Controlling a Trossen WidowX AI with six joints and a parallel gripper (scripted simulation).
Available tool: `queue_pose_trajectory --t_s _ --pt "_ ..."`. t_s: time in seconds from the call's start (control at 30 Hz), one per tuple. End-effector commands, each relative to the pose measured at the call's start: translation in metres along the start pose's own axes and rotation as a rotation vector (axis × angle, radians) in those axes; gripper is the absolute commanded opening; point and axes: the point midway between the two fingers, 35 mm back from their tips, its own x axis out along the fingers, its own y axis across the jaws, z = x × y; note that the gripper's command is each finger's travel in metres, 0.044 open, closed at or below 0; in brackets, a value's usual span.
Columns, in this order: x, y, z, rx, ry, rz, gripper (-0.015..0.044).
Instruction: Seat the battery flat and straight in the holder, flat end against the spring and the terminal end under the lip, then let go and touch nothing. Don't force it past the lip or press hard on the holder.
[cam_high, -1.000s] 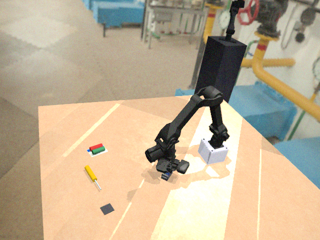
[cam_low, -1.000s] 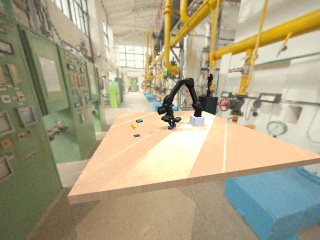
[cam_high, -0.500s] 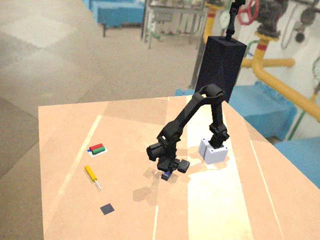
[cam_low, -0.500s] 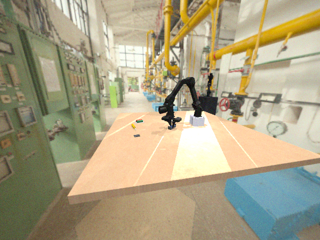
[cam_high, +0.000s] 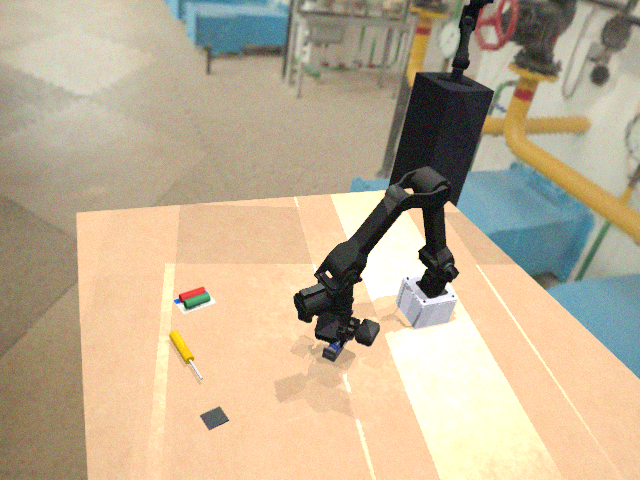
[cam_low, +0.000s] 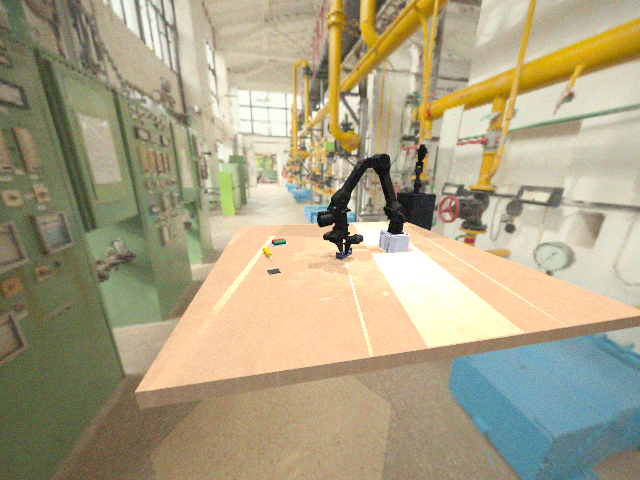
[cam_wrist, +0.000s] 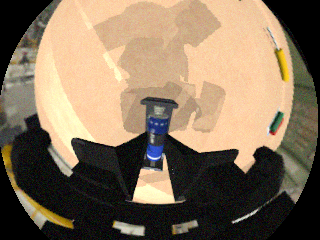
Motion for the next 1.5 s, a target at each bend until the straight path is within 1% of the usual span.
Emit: queue_pose_trajectory --t_s 0.0,0.33,0.83,0.97,1.3,1.47 --pt "-0.001 0.001 -0.001 -0.006 -0.012 0.001 0.0073" --pt "0.002 0.001 -0.01 -0.006 -0.006 0.001 0.0073" --pt "0.002 0.001 -0.01 -0.006 -0.007 0.001 0.0073" --pt "0.002 0.001 -0.01 -0.006 -0.007 0.001 0.0175" --pt "-0.013 0.002 -0.012 -0.003 -0.008 0.002 0.0175" --pt "-0.013 0.002 -0.012 -0.003 -0.008 0.002 0.0175"
